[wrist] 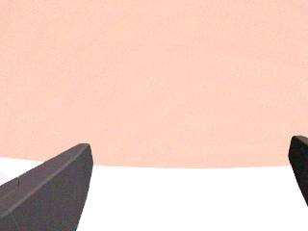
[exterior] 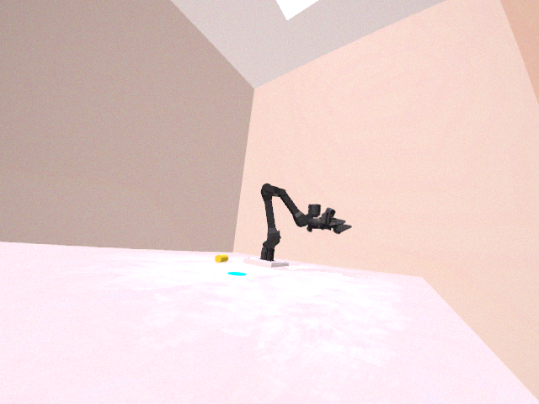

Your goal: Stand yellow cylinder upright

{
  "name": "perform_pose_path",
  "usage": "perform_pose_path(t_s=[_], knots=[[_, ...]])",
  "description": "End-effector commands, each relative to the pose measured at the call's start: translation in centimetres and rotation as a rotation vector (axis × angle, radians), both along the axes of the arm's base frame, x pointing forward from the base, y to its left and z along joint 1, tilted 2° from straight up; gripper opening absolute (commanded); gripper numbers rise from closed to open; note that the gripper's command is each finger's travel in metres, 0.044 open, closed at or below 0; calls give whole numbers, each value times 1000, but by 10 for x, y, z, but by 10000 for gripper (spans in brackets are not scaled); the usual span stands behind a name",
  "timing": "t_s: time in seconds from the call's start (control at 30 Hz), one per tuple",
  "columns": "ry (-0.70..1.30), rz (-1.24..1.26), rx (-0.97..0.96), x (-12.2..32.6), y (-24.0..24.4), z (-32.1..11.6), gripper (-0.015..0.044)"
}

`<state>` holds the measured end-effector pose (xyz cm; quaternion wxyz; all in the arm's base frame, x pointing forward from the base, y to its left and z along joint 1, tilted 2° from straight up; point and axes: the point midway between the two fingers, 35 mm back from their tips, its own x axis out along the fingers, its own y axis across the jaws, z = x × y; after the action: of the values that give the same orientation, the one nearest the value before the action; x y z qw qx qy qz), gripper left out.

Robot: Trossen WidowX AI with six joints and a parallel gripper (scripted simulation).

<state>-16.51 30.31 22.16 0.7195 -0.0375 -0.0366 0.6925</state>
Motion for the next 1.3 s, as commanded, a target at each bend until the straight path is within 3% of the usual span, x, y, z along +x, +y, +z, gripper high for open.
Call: perform_pose_path(t_s=[0.0, 0.1, 0.4, 0.63, 0.97, 1.27], knots=[[-3, -3, -1, 1, 1, 0, 374], [-43, -43, -21, 16, 11, -2, 309], [-268, -308, -224, 136, 59, -20, 309], [-357, -503, -469, 244, 58, -40, 309], [-320, -723, -858, 385, -12, -68, 309], [-111, -854, -1176, 461, -128, -89, 309]])
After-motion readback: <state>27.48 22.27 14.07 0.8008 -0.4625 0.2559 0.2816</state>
